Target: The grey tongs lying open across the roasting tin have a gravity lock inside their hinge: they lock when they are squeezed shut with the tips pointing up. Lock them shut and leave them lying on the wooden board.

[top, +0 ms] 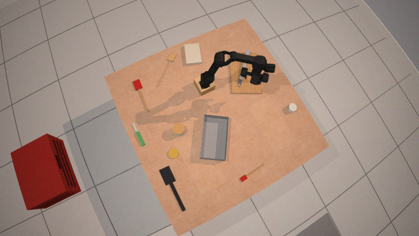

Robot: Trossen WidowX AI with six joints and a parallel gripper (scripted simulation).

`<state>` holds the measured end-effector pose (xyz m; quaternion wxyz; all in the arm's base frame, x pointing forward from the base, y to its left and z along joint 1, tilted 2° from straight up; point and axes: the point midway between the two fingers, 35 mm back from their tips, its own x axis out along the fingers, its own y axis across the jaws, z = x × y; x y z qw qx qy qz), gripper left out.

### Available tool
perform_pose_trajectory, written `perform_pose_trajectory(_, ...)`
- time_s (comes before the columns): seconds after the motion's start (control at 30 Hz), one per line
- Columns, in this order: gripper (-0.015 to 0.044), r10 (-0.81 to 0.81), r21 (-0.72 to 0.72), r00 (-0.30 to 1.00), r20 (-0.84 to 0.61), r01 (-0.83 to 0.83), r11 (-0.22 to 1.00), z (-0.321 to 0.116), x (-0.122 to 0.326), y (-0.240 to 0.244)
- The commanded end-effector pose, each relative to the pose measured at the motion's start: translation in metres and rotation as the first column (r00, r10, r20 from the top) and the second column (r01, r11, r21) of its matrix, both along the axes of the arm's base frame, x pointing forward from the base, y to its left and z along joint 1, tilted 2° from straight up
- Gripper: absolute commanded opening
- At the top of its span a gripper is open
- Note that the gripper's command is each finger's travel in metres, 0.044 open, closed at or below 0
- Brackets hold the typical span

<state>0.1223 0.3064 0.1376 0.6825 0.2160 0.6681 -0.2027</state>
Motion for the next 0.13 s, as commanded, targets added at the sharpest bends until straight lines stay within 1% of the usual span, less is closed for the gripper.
perform_pose_trajectory(0.0, 0.0440, -0.003, -0.001, 1.000, -0.001, 0.003, 1.000, 0.0004, -0.0001, -0.0004)
perform_pose_trajectory(0.1, 0.0440, -0.003, -0.001, 1.000, -0.001, 0.003, 1.000, 0.0004, -0.0001, -0.0004)
